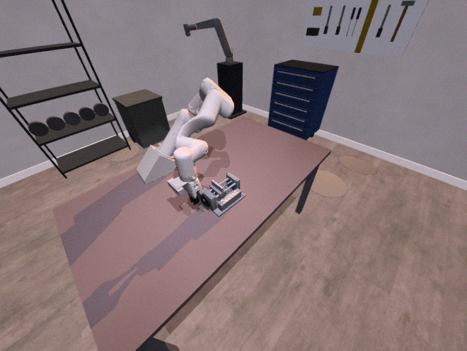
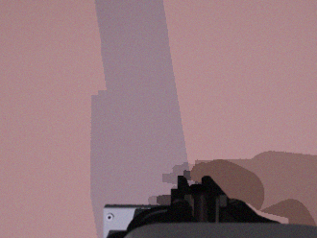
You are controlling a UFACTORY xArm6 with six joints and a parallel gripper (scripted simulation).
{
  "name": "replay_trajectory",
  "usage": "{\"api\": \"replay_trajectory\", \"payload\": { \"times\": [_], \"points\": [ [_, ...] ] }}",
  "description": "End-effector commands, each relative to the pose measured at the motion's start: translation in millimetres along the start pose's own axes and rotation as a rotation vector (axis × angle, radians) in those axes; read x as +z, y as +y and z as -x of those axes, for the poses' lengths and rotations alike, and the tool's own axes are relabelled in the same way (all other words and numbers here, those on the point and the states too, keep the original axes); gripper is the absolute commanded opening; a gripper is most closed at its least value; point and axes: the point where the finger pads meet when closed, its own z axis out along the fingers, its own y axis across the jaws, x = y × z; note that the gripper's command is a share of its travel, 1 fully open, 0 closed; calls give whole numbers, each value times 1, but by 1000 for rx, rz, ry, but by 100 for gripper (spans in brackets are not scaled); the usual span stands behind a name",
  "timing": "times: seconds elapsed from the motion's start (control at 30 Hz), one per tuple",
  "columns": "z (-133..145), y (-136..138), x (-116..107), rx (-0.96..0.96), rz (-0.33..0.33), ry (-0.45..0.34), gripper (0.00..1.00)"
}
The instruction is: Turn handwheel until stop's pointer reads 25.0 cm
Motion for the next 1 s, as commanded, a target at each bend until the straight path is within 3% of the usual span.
{"api": "replay_trajectory", "payload": {
  "times": [0.0,0.43,0.97],
  "points": [
    [0,3,3,-2,-6,3,6],
    [0,-2,37,-2,-6,3,6],
    [0,-24,45,-2,-6,3,6]
  ]
}}
